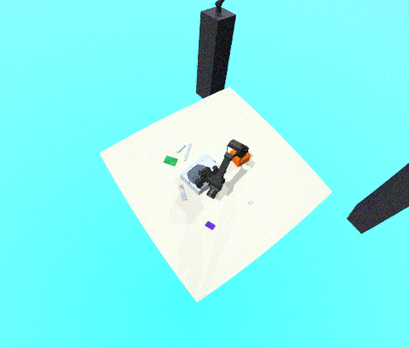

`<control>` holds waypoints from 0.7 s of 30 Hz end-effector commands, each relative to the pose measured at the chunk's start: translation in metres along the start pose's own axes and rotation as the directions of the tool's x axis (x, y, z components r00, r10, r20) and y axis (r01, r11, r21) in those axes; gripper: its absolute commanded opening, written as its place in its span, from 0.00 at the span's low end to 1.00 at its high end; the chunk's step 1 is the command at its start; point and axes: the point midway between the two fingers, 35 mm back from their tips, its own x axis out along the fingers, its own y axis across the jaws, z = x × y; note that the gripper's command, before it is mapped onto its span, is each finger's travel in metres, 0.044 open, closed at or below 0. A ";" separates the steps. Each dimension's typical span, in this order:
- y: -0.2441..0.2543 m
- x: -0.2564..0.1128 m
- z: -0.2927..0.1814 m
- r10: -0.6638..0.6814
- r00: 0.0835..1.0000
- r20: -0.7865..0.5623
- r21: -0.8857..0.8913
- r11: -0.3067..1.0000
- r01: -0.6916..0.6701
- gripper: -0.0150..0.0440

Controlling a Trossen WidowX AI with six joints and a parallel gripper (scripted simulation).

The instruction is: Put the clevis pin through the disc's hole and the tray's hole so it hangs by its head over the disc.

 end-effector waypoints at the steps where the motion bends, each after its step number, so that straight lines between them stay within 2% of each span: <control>1: 0.001 0.000 -0.001 0.000 1.000 0.004 -0.007 1.000 0.000 0.25; 21: 0.000 0.003 -0.004 0.000 1.000 0.004 -0.008 1.000 0.000 0.25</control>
